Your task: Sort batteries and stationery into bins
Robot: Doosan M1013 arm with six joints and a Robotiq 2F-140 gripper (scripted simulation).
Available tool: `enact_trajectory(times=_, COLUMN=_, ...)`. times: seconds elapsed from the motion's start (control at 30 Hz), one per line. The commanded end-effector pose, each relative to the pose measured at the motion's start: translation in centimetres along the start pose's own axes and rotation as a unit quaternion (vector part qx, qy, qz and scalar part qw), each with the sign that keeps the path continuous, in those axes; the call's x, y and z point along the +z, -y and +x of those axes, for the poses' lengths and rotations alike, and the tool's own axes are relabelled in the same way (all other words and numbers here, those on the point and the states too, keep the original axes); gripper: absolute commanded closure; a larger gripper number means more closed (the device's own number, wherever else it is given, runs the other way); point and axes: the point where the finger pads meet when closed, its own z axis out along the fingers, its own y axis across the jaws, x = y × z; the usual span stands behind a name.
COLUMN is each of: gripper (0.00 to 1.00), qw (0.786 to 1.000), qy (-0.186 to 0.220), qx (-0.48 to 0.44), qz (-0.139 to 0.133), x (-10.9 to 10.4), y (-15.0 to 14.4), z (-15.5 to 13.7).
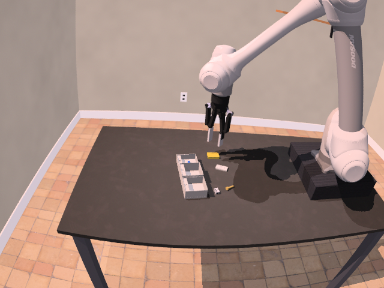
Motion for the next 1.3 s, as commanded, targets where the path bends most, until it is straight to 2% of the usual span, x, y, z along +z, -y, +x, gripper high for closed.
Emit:
enact_trajectory(times=0.0, gripper=0.67, qw=0.997, qy=0.003, qx=0.078, qz=-0.002, x=-0.02, y=-0.02, z=-0.03)
enact_trajectory(times=0.07, gripper=0.67, qw=0.993, qy=0.002, qx=0.116, qz=-0.002, x=-0.02, y=-0.02, z=-0.03)
enact_trajectory(times=0.13, gripper=0.67, qw=0.993, qy=0.002, qx=0.116, qz=-0.002, x=-0.02, y=-0.02, z=-0.03)
enact_trajectory(times=0.17, gripper=0.67, qw=0.986, qy=0.002, qx=0.169, qz=-0.003, x=-0.02, y=-0.02, z=-0.03)
enact_trajectory(times=0.27, gripper=0.67, qw=0.977, qy=0.0, qx=0.212, qz=-0.002, x=-0.02, y=-0.02, z=-0.03)
enact_trajectory(times=0.57, gripper=0.67, qw=0.928, qy=0.004, qx=0.372, qz=-0.006, x=-0.02, y=-0.02, z=-0.03)
enact_trajectory(times=1.27, gripper=0.67, qw=0.927, qy=0.005, qx=0.376, qz=-0.006, x=-0.02, y=-0.02, z=-0.03)
